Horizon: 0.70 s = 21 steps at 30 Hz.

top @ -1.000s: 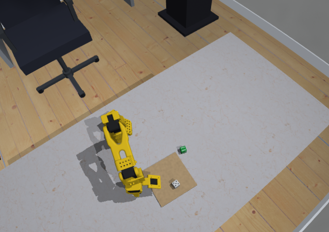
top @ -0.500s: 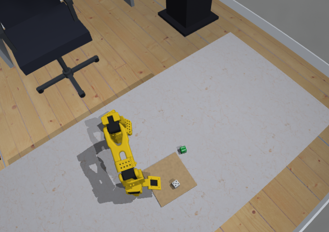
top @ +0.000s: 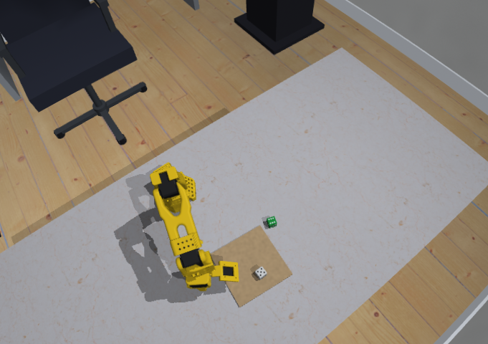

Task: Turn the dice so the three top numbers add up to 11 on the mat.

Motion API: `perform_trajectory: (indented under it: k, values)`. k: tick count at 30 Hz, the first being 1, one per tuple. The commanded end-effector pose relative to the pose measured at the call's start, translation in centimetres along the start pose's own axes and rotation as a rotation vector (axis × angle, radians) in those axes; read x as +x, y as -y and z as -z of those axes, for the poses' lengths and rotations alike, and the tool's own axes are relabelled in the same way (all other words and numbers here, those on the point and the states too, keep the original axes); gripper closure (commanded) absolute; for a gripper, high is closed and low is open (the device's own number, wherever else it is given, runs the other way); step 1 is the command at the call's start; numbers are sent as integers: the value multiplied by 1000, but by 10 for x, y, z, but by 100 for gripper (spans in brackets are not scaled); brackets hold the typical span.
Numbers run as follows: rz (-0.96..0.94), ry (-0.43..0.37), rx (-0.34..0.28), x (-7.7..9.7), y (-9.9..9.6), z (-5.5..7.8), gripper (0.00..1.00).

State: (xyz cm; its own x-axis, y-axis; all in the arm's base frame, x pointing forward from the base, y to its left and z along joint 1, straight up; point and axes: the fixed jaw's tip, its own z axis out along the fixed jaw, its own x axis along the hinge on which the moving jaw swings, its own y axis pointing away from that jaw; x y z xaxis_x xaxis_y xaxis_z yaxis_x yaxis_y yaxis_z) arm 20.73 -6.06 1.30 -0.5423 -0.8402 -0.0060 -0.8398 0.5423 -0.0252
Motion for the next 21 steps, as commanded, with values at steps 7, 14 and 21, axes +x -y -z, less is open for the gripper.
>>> perform_trajectory:
  k: [7,14,21]
  values:
    - [0,11,36,0,7,7,100]
    - [0,11,36,0,8,10,100]
    - [0,11,36,0,9,25,100]
